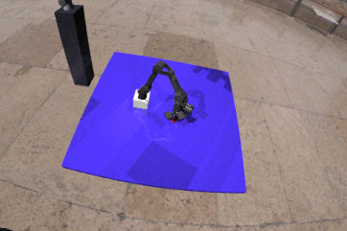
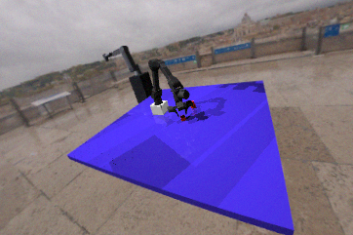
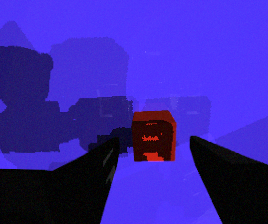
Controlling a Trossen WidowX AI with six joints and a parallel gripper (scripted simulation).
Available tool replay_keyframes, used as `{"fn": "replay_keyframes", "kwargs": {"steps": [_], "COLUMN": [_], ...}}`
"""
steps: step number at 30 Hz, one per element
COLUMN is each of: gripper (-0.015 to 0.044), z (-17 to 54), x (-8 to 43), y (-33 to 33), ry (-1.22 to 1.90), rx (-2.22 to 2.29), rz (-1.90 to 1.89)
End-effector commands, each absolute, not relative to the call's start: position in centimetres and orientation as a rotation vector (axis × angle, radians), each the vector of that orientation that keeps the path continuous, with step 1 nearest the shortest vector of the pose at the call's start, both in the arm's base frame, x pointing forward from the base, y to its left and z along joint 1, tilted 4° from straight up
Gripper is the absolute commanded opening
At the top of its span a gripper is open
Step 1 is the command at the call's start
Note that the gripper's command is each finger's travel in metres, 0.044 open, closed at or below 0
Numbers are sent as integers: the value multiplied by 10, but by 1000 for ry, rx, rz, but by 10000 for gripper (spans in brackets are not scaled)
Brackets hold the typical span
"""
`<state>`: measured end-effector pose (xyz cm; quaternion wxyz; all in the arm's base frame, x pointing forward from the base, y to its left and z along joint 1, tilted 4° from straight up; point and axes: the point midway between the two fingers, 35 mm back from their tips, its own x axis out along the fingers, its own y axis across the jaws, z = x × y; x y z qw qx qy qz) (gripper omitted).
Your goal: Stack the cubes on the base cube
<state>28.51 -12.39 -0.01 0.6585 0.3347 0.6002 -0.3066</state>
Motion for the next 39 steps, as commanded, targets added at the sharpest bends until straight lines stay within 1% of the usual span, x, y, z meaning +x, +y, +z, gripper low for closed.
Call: {"fn": "replay_keyframes", "kwargs": {"steps": [1,8,14,21,39], "gripper": [265,265,107,105,105], "z": [-8,-17,-17,-13,36], "x": [285,285,285,286,285], "y": [-123,-123,-123,-123,-123], "ry": [1361,1361,1361,1361,1359], "rx": [760,760,760,763,787], "rz": [-692,-692,-692,-693,-697]}}
